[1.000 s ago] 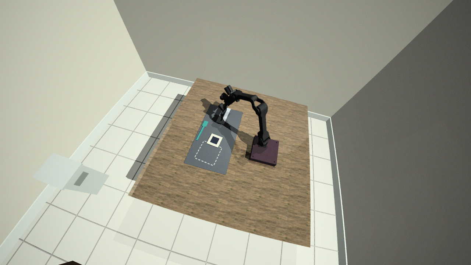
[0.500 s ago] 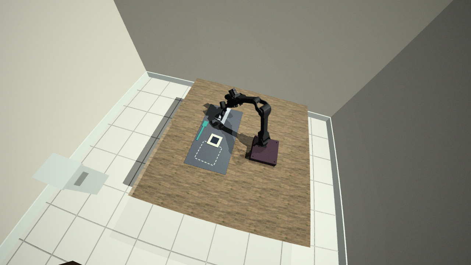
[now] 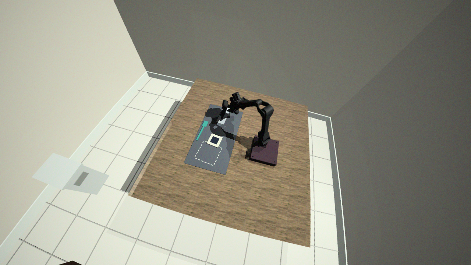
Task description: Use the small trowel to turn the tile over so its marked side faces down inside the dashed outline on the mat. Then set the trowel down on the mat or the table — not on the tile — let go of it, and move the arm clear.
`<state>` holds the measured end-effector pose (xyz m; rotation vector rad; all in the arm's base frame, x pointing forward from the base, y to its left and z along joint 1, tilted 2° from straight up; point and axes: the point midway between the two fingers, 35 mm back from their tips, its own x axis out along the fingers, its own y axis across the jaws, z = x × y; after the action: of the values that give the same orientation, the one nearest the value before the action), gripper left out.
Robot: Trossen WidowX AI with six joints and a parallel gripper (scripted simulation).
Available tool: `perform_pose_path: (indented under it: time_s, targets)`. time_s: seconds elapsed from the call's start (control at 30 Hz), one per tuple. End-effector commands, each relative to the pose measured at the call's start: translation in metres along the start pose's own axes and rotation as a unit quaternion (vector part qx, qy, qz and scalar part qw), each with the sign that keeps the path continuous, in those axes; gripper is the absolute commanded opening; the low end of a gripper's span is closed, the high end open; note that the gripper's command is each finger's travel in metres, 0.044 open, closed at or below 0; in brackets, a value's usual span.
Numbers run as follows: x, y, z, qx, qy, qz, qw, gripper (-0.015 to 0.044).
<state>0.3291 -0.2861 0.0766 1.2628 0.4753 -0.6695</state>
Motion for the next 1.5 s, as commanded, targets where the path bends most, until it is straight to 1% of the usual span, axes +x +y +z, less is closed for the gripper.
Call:
perform_pose_path:
  time_s: [0.0, 0.17, 0.27, 0.53, 1.47]
  targets:
    - [-0.003, -0.006, -0.009, 0.074, 0.001, 0.015, 0.997, 0.0300]
    - [-0.006, -0.011, -0.018, 0.154, 0.002, 0.033, 0.988, 0.0300]
    - [-0.007, -0.012, -0.020, 0.176, 0.003, 0.038, 0.984, 0.0300]
    - [-0.005, -0.012, -0.020, 0.176, 0.003, 0.038, 0.984, 0.0300]
    - [0.038, -0.008, -0.019, 0.176, 0.004, 0.036, 0.984, 0.0300]
